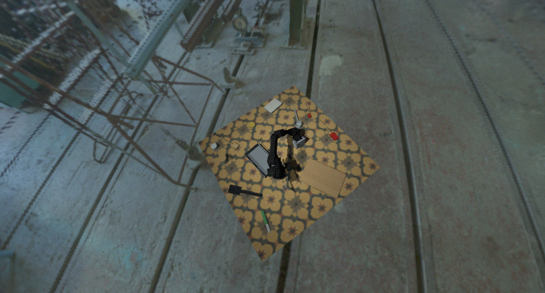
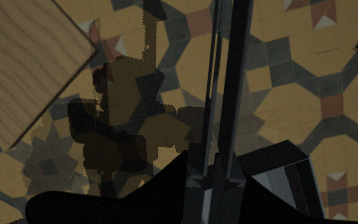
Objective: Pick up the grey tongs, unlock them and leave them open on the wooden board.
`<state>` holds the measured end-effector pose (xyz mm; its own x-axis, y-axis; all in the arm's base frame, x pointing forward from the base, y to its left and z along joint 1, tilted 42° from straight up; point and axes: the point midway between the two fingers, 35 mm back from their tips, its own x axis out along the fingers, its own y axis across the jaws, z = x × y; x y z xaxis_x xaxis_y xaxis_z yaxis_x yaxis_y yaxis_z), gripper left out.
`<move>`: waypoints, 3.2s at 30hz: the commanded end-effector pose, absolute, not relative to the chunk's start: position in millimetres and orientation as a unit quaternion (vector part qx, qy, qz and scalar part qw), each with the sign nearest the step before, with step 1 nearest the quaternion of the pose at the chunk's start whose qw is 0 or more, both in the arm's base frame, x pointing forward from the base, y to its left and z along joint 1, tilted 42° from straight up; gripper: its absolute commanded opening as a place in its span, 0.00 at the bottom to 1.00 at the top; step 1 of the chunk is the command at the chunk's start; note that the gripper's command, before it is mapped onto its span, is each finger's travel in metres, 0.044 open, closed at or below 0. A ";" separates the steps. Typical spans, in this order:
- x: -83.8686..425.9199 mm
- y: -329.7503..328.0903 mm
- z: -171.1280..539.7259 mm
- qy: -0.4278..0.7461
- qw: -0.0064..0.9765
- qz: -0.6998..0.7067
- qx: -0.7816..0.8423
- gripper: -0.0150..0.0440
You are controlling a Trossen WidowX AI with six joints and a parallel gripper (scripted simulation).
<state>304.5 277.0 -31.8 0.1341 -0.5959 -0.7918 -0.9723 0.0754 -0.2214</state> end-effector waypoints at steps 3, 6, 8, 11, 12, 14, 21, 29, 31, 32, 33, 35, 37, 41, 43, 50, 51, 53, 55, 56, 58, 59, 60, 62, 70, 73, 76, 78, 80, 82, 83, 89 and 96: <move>295.3 285.9 -40.8 0.585 0.323 0.303 -0.679 0.00; 291.1 289.1 -45.2 0.568 0.281 0.336 -0.697 0.00; 288.3 291.2 -48.1 0.555 0.253 0.357 -0.708 0.00; 284.1 294.3 -52.5 0.534 0.210 0.388 -0.721 0.00; 282.6 295.3 -53.9 0.527 0.196 0.398 -0.725 0.00; 279.7 297.3 -56.8 0.512 0.166 0.417 -0.732 0.00; 269.4 303.8 -67.0 0.454 0.062 0.480 -0.748 0.00; 257.3 310.4 -78.6 0.379 -0.058 0.542 -0.747 0.00; 254.2 312.0 -81.5 0.359 -0.088 0.556 -0.744 0.00; 252.6 312.7 -83.0 0.349 -0.103 0.563 -0.742 0.00; 251.0 313.4 -84.4 0.338 -0.118 0.569 -0.740 0.00; 248.2 314.7 -87.1 0.319 -0.145 0.580 -0.735 0.00; 247.1 315.2 -88.0 0.312 -0.155 0.584 -0.733 0.00; 247.1 315.2 -88.0 0.312 -0.155 0.584 -0.733 0.00; 245.3 316.3 -88.6 0.313 -0.153 0.583 -0.734 0.00; 211.4 334.6 -100.0 0.331 -0.118 0.572 -0.741 0.00; 205.4 337.4 -101.8 0.334 -0.112 0.570 -0.742 0.00; 190.8 343.3 -106.2 0.342 -0.099 0.565 -0.744 0.00; 175.3 349.3 -110.8 0.351 -0.084 0.561 -0.745 0.00; 167.5 352.1 -113.0 0.356 -0.077 0.558 -0.746 0.00; 151.6 357.2 -117.4 0.365 -0.062 0.553 -0.747 0.00; 143.6 359.5 -119.6 0.369 -0.055 0.550 -0.747 0.00; 135.6 361.6 -121.8 0.374 -0.048 0.547 -0.747 0.00; 119.4 365.3 -126.1 0.384 -0.034 0.542 -0.747 0.00; 54.4 373.2 -142.7 0.424 0.020 0.515 -0.745 0.00; 29.7 373.4 -148.6 0.439 0.040 0.503 -0.743 0.00; 5.1 372.0 -154.4 0.455 0.059 0.490 -0.741 0.00; -9.1 370.4 -157.6 0.463 0.069 0.483 -0.740 0.00; -22.5 368.5 -160.8 0.472 0.079 0.474 -0.739 0.00; -37.2 365.9 -164.1 0.481 0.091 0.465 -0.738 0.00; -44.6 364.3 -165.8 0.486 0.096 0.460 -0.737 0.00; -55.1 361.8 -168.2 0.493 0.104 0.453 -0.736 0.00; -55.0 362.2 -169.1 0.493 0.106 0.455 -0.734 0.00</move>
<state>-54.5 361.8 -168.4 0.1083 -0.6295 -0.7694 -0.8150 -0.4994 0.2939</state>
